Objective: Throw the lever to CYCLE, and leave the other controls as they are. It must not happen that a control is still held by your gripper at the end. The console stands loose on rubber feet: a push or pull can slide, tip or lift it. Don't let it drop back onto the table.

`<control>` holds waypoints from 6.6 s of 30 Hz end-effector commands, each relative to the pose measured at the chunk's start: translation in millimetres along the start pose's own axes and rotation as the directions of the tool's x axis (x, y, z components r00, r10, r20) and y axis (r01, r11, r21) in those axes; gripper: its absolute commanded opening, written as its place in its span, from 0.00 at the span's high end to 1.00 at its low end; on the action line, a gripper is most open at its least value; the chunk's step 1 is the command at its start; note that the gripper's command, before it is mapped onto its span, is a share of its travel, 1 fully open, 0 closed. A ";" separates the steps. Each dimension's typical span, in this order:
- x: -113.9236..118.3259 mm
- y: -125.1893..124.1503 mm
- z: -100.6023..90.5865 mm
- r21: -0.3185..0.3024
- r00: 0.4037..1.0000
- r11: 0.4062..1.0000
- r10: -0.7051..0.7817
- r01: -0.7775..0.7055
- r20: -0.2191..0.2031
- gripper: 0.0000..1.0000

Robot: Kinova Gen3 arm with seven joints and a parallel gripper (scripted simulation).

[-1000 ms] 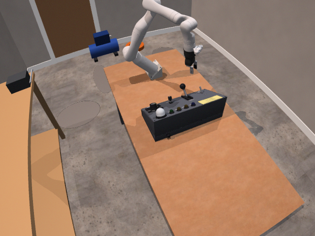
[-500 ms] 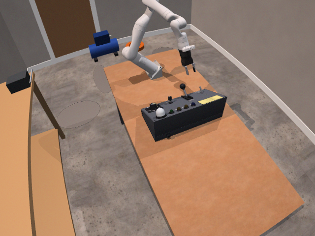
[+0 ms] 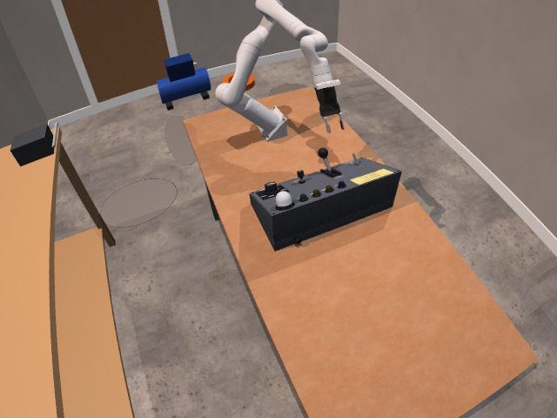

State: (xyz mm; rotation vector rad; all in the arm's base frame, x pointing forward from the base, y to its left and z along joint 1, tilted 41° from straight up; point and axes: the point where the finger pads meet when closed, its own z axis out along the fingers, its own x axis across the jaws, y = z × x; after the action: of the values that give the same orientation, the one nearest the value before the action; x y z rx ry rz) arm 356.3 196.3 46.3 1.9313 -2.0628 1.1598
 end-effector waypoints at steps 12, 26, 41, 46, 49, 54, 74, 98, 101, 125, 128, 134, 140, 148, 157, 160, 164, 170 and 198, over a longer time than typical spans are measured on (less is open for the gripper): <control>0.1 0.5 -0.6 0.010 1.000 1.000 0.009 -0.009 -0.001 0.00; 0.2 0.5 -0.6 0.010 1.000 1.000 0.009 -0.009 -0.001 0.00; 0.2 0.5 -0.6 0.010 1.000 1.000 0.009 -0.009 -0.001 0.00; 0.2 0.5 -0.6 0.010 1.000 1.000 0.009 -0.009 -0.001 0.00; 0.2 0.5 -0.6 0.010 1.000 1.000 0.009 -0.009 -0.001 0.00; 0.2 0.5 -0.6 0.010 1.000 1.000 0.009 -0.009 -0.001 0.00; 92.1 -48.8 -19.8 0.051 1.000 0.999 0.004 -0.004 -0.004 0.00; 235.1 -44.1 -11.4 0.008 1.000 1.000 0.001 -0.001 -0.012 0.00; 235.1 -44.1 -11.4 0.008 1.000 1.000 0.001 -0.001 -0.012 0.00; 235.1 -44.1 -11.4 0.008 1.000 1.000 0.001 -0.001 -0.012 0.00; 235.1 -44.1 -11.4 0.008 1.000 1.000 0.001 -0.001 -0.012 0.00; 235.1 -44.1 -11.4 0.008 1.000 1.000 0.001 -0.001 -0.012 0.00; 235.1 -44.1 -11.4 0.008 1.000 1.000 0.001 -0.001 -0.012 0.00; 235.1 -44.1 -11.4 0.008 1.000 1.000 0.001 -0.001 -0.012 0.00; 235.1 -44.1 -11.4 0.008 1.000 1.000 0.001 -0.001 -0.012 0.00; 233.4 -43.3 -12.7 0.005 1.000 1.000 0.007 -0.007 -0.009 0.00; 233.8 -43.9 -16.0 0.006 1.000 1.000 0.009 -0.009 -0.012 0.00; 233.5 -43.5 -21.6 0.005 1.000 1.000 0.010 -0.010 -0.011 0.00; 229.3 -37.7 -96.1 0.002 1.000 1.000 0.006 -0.005 -0.010 0.00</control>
State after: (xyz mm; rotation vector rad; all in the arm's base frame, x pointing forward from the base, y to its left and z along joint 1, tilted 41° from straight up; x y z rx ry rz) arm 305.5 60.5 250.3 1.9164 -2.0653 1.1581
